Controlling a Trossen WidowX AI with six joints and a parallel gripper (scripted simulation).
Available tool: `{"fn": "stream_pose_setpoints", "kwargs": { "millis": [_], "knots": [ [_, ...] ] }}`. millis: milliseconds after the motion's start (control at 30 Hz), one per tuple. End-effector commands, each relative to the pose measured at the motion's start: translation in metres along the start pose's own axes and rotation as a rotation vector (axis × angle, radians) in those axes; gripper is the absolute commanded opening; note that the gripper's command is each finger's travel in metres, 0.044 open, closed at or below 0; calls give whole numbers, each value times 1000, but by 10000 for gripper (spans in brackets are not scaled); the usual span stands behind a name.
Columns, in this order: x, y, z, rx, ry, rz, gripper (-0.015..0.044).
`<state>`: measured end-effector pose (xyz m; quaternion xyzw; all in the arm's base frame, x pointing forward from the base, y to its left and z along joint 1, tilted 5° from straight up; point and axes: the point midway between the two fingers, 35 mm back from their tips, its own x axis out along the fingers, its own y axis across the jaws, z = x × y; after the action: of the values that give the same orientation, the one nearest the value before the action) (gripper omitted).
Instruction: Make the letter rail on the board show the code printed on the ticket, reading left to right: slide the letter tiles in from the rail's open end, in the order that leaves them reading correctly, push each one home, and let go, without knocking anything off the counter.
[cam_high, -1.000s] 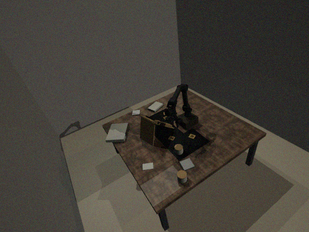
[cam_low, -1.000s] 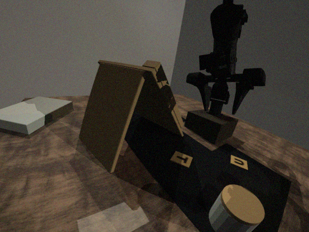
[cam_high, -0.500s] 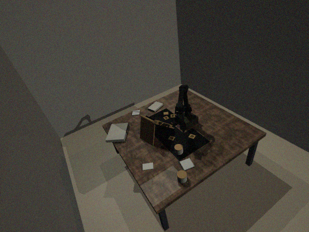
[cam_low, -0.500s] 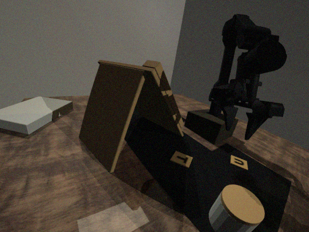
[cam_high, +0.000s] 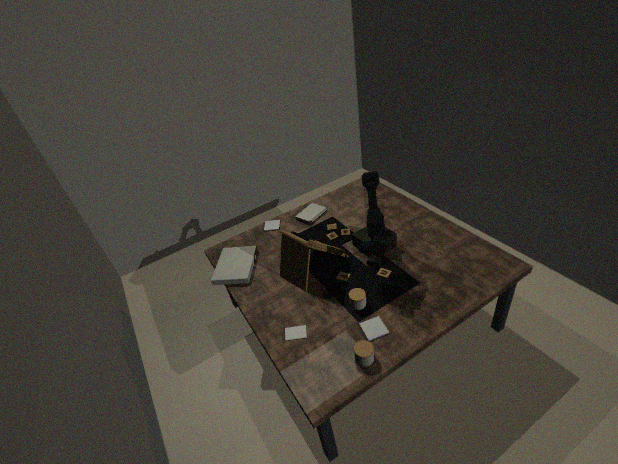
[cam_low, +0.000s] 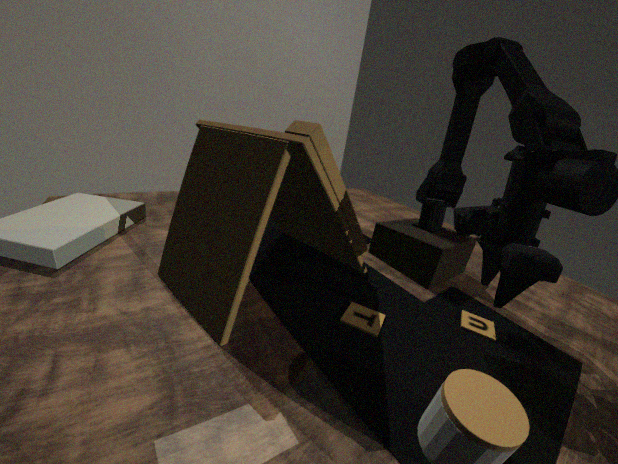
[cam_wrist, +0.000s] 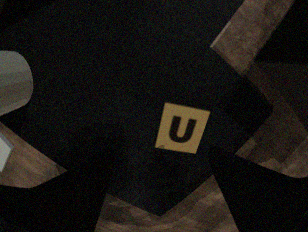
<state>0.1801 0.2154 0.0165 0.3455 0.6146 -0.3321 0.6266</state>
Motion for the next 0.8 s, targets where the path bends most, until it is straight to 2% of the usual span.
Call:
{"fn": "stream_pose_setpoints", "kwargs": {
  "millis": [0, 400, 633, 767],
  "knots": [
    [23, -26, -15, 191, -56, -43, 340],
    [25, -26, -17, 191, -56, -43, 340],
    [56, -28, -16, 191, -56, -43, 340],
    [57, -28, -17, 191, -56, -43, 340]
  ]
}}
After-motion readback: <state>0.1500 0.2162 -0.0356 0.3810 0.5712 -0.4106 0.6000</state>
